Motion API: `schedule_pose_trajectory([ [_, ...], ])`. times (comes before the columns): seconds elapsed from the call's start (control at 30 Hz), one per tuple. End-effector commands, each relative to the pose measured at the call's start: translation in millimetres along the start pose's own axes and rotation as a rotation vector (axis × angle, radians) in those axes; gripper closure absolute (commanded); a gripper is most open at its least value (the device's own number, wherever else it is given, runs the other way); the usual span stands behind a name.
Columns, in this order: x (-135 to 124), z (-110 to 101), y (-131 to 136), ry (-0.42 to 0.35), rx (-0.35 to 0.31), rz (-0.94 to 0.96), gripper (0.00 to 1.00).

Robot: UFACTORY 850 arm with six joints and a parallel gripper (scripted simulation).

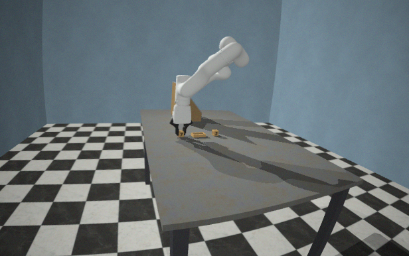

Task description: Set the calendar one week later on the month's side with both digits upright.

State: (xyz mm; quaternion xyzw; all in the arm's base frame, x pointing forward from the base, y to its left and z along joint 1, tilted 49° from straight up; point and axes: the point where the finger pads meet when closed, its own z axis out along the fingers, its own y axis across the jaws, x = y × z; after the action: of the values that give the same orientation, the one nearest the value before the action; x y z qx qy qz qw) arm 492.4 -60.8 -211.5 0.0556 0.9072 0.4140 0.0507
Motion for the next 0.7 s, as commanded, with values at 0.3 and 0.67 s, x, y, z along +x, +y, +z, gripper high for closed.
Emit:
schedule_pose_trajectory([
  [0.3, -0.8, 1.9, -0.2, -0.001, 0.001, -0.001, 0.71],
  [0.67, -0.8, 2.7, -0.2, -0.001, 0.001, -0.001, 0.71],
])
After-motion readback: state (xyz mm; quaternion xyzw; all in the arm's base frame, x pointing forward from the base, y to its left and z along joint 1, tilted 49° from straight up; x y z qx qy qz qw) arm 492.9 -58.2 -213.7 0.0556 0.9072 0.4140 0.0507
